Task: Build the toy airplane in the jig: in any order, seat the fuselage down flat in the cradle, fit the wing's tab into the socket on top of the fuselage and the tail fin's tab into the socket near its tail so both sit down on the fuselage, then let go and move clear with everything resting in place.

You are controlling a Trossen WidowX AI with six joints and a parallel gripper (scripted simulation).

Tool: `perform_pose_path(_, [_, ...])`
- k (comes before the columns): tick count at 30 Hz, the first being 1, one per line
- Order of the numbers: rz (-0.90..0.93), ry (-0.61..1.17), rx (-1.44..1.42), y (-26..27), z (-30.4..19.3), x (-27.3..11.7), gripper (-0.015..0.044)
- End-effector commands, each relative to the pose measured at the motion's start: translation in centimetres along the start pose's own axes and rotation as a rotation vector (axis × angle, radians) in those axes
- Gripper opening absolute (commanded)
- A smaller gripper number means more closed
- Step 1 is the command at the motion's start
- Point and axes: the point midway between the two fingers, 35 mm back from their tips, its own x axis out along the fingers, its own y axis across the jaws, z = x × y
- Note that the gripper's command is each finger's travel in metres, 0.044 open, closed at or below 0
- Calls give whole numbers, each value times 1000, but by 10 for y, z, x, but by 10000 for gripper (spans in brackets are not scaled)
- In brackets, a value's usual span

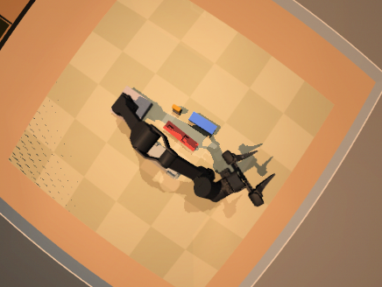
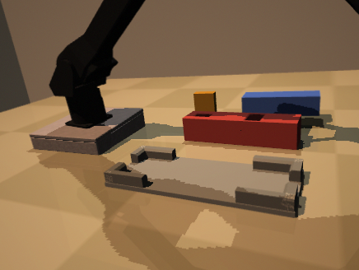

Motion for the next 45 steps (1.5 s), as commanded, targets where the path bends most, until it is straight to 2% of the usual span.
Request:
perform_pose_path(1, [0, 0, 0, 0, 0, 0, 426])
perform_pose_path(2, [-5, 0, 8, -1, 0, 1, 440])
perform_pose_path(9, [-201, 59, 318, -25, 3, 17, 440])
perform_pose_path(18, [-482, 283, 706, -20, -23, 19, 440])
perform_pose_path(28, [-748, 719, 1025, 52, -54, -20, 440])
perform_pose_path(36, [-817, 915, 1099, 91, -56, -43, 440])
perform_pose_path(45, [-887, 1236, 1165, 154, -45, -84, 440])
